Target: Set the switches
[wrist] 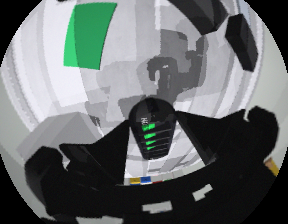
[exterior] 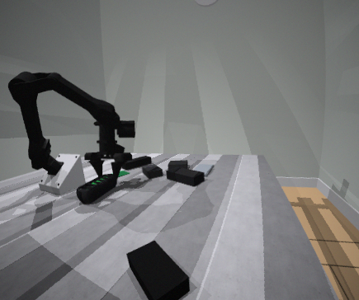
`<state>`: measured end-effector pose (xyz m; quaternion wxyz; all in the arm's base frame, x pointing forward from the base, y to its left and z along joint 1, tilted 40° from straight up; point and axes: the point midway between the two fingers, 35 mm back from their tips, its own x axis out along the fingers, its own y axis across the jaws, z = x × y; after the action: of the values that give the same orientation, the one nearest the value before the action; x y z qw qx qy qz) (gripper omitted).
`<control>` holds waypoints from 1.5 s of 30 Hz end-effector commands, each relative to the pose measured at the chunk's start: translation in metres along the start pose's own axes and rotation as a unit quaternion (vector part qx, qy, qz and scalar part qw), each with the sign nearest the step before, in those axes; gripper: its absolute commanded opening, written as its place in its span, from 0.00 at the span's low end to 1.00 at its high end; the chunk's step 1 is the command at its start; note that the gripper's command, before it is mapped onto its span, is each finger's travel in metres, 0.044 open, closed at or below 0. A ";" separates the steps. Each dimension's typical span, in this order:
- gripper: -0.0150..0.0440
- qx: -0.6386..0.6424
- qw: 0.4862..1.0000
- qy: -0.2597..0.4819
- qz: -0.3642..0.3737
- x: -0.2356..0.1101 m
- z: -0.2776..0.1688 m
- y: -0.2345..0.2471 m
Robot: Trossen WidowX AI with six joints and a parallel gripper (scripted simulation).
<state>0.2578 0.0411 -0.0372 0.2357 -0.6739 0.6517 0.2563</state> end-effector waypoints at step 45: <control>0.82 0.001 0.999 -0.049 -0.002 -0.031 -0.028 -0.001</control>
<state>0.2586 0.0463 -0.0007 0.2656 -0.6612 0.6411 0.2851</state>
